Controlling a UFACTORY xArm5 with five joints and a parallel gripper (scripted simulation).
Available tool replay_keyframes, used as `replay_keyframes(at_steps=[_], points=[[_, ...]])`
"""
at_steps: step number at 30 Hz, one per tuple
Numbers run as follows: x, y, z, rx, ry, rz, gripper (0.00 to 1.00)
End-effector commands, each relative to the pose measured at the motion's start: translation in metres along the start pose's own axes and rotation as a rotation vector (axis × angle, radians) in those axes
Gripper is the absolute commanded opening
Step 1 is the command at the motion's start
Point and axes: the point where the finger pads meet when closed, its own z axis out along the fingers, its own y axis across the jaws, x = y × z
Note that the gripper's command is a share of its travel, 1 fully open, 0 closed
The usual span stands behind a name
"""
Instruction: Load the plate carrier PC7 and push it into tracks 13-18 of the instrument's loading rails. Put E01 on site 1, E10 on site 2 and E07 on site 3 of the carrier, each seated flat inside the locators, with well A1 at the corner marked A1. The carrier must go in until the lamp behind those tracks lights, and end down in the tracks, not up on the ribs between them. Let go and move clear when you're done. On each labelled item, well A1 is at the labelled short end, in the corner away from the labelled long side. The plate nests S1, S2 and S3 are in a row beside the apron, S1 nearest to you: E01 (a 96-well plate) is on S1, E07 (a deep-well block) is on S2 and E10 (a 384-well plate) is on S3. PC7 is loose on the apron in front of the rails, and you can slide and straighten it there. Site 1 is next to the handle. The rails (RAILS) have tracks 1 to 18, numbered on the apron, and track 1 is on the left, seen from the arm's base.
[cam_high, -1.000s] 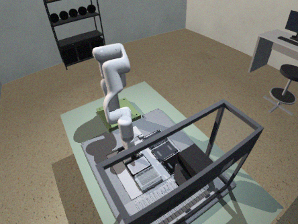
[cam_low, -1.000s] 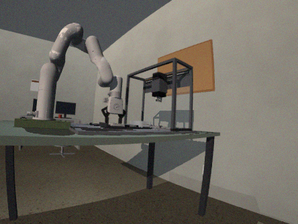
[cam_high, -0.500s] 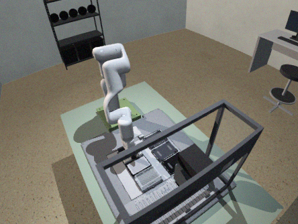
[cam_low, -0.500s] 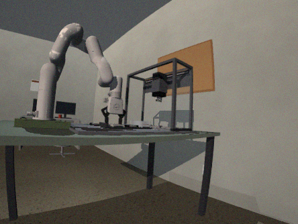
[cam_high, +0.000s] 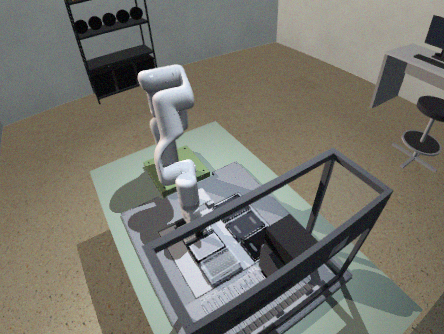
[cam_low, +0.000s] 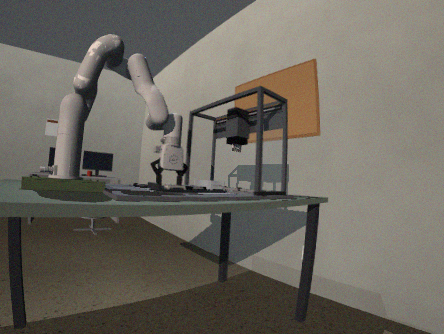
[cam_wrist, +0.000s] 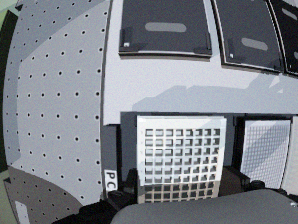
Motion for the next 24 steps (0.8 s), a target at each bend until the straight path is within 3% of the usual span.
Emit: replay_keyframes(at_steps=[1,12,24], points=[[0.000,0.001,-0.001,-0.007,0.019,0.000,1.00],[0.000,0.001,-0.001,-0.007,0.019,0.000,1.00],[-0.001,0.001,-0.018,-0.007,0.019,0.000,1.00]])
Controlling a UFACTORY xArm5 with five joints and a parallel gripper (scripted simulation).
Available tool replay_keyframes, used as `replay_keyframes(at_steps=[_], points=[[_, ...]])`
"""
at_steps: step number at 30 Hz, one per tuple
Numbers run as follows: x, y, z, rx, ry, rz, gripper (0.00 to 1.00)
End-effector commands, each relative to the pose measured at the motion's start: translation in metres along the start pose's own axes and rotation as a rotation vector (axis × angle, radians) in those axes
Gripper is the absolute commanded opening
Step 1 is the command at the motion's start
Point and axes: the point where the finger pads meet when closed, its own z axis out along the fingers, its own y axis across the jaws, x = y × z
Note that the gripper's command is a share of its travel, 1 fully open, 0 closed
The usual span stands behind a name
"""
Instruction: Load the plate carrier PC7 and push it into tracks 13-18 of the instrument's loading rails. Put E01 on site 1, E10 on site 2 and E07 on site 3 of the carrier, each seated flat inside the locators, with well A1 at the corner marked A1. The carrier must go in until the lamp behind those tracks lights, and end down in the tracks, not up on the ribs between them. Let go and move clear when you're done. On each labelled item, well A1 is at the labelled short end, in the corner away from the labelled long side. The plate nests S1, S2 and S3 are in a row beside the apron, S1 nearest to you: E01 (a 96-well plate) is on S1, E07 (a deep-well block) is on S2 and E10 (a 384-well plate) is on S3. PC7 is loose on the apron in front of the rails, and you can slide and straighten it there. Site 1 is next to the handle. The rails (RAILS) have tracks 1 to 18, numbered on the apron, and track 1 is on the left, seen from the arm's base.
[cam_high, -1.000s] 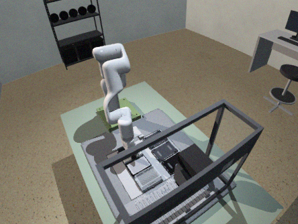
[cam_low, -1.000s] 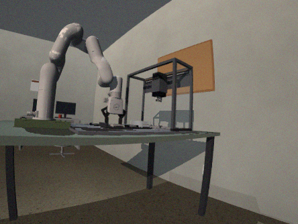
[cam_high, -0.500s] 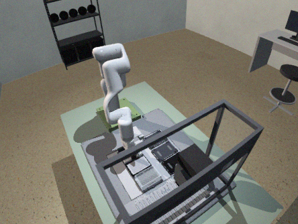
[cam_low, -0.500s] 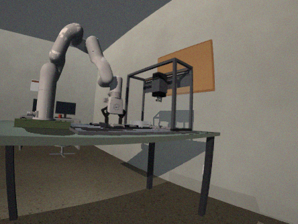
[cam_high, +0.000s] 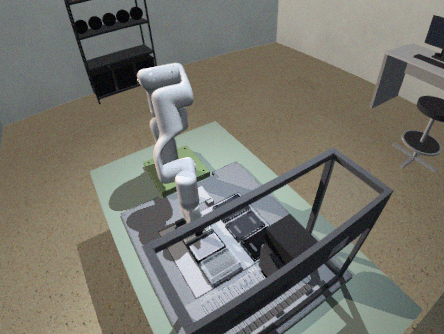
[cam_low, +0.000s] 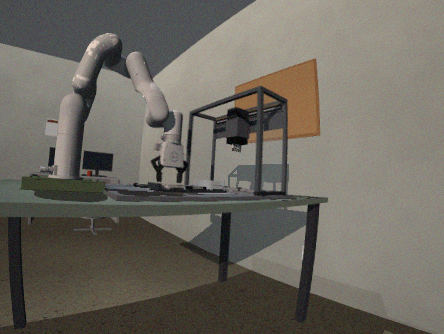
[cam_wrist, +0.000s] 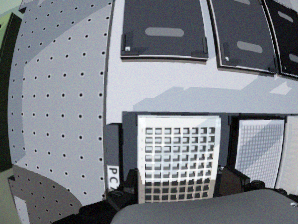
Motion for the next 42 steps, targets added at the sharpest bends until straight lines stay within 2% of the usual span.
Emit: replay_keyframes(at_steps=[1,42], points=[[0.000,0.001,-0.008,-0.007,0.019,0.000,1.00],[-0.002,0.001,-0.068,-0.007,0.019,0.000,1.00]])
